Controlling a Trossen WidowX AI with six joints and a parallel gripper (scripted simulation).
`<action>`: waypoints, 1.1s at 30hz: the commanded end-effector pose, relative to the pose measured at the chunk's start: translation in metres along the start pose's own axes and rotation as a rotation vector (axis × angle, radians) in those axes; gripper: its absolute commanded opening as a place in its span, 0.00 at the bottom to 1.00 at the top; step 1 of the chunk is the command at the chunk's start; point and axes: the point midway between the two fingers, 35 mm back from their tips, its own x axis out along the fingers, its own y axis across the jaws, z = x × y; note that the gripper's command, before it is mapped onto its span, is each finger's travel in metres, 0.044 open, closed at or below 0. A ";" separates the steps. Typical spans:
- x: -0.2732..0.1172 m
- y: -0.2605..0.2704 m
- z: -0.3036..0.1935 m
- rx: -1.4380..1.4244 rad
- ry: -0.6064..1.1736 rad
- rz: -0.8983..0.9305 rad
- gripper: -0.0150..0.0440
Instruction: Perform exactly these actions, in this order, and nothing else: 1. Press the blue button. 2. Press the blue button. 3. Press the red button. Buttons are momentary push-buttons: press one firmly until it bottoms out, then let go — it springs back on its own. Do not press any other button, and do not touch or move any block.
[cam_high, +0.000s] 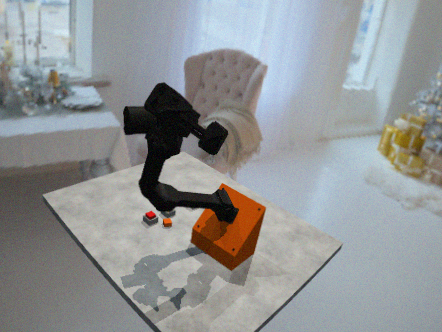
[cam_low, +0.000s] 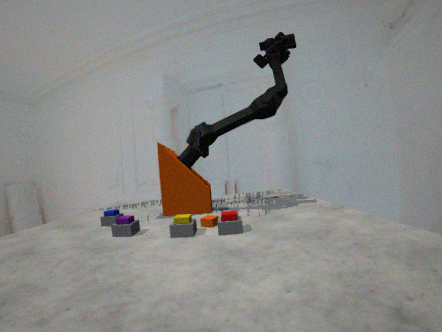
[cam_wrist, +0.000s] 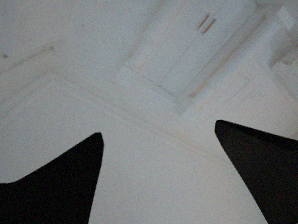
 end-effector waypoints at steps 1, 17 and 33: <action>0.001 -0.002 -0.004 -0.010 0.009 -0.002 0.93; -0.049 -0.129 -0.241 -0.666 0.693 -0.031 0.93; -0.247 -0.281 -0.390 -1.257 1.489 0.246 0.93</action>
